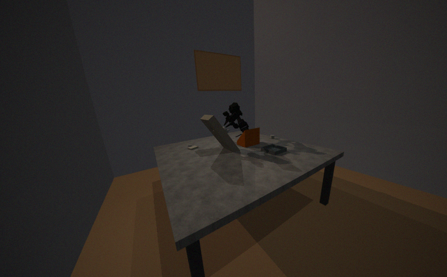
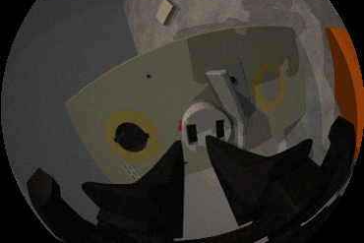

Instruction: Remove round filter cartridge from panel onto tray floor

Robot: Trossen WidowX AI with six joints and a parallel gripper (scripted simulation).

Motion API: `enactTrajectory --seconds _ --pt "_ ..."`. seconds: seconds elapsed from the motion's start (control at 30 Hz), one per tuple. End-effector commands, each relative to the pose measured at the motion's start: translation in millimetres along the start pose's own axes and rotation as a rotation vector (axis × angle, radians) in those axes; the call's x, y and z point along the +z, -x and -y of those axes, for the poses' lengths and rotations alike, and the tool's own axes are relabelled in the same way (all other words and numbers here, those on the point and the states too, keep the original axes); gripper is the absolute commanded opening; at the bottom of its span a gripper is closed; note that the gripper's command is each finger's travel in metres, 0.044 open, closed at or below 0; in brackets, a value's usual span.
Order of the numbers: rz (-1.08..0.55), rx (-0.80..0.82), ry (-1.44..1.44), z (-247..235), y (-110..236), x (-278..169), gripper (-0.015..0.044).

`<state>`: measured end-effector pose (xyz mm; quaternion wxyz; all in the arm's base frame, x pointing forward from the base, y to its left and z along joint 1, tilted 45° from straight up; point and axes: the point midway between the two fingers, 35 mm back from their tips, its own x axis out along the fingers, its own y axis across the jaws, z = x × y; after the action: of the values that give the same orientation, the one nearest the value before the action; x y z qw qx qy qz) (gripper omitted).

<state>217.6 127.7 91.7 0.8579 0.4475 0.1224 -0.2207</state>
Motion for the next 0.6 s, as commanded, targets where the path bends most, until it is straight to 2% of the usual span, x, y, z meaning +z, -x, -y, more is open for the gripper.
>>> enactTrajectory --seconds 0.0,0.37,0.57 --pt "0.002 0.003 -0.007 0 0 0 0.0097" --pt "0.0 0.0 0.0 -2 0 0 0.0097" --pt "0.001 0.002 -0.007 -61 8 -12 0.0097"
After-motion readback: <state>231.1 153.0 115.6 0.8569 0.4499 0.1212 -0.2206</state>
